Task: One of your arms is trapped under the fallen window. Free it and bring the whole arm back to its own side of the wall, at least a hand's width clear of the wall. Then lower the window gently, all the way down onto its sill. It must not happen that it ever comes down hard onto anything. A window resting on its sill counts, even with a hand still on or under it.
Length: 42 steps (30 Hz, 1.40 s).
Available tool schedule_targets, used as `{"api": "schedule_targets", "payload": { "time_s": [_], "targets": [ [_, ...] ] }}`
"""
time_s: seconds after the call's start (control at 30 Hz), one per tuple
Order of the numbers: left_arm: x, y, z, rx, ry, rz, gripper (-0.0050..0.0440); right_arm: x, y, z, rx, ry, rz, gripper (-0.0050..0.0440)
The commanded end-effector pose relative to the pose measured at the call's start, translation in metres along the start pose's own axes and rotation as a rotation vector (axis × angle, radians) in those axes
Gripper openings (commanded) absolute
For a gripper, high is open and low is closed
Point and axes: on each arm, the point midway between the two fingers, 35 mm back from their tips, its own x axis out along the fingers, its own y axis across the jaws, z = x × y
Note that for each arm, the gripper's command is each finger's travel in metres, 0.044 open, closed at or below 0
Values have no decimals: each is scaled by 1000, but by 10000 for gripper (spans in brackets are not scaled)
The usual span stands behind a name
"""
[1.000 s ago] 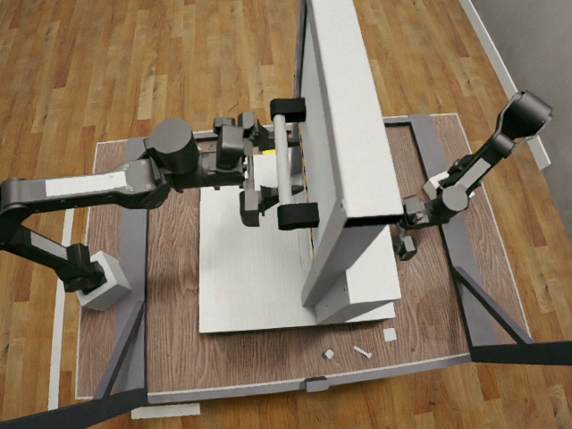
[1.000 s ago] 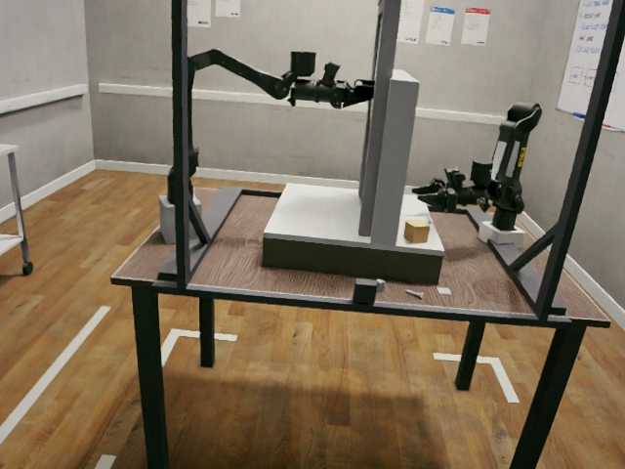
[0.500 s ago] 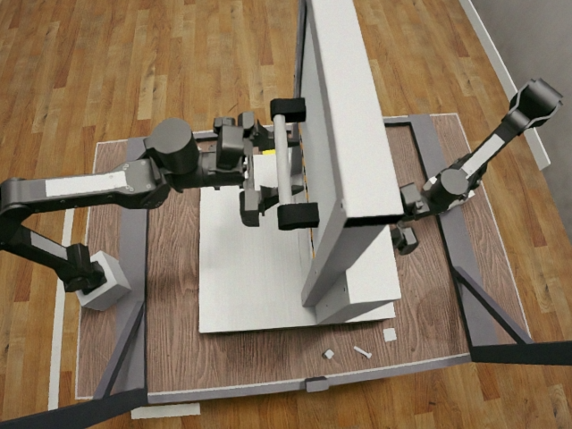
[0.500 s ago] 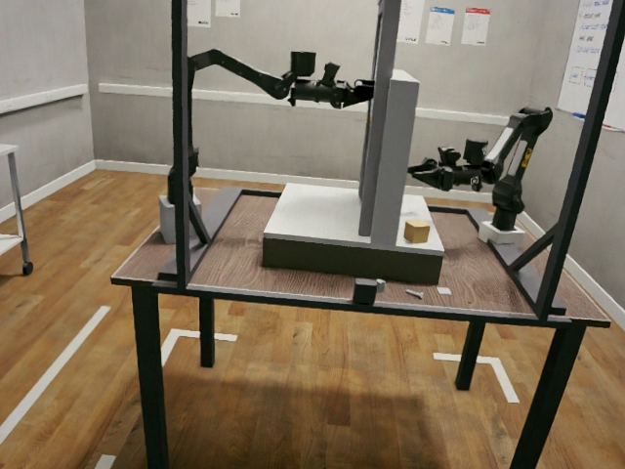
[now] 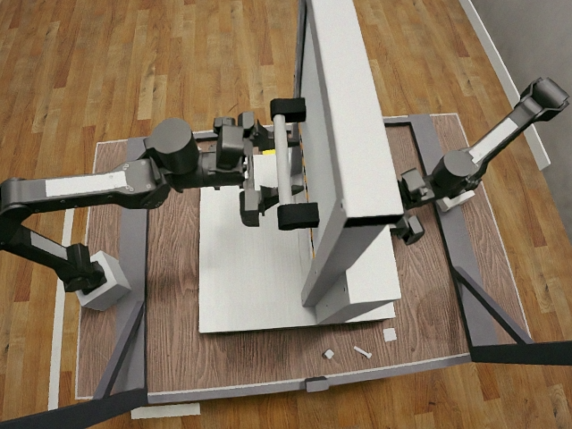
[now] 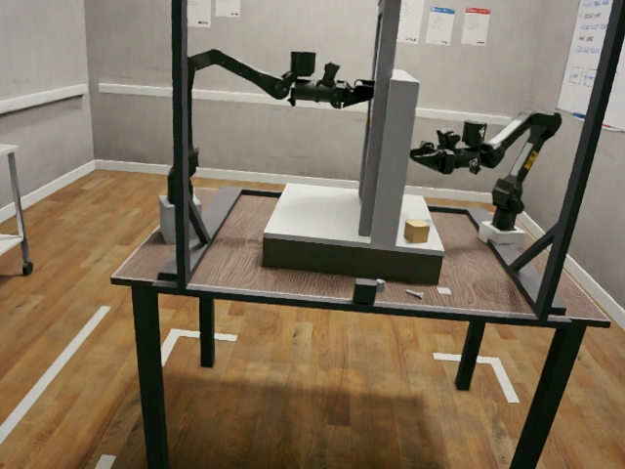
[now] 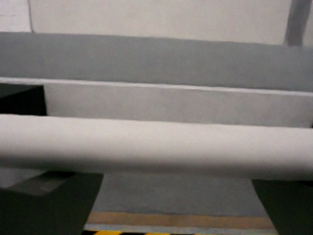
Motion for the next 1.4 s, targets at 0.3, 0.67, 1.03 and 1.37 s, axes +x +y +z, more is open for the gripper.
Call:
{"api": "schedule_targets", "payload": {
  "time_s": [0.3,0.67,1.03,1.37],
  "targets": [
    [-13,-4,96,48,-217,6,400,-5,-4,45,-8,-49,43,400],
    [-13,-4,96,48,-217,6,400,-30,-13,101,-36,-96,108,400],
    [-13,-4,96,48,-217,6,400,-33,-13,91,-50,-45,128,400],
    [-12,-4,76,47,-210,6,400,-36,-14,106,-43,-88,121,400]
  ]
}}
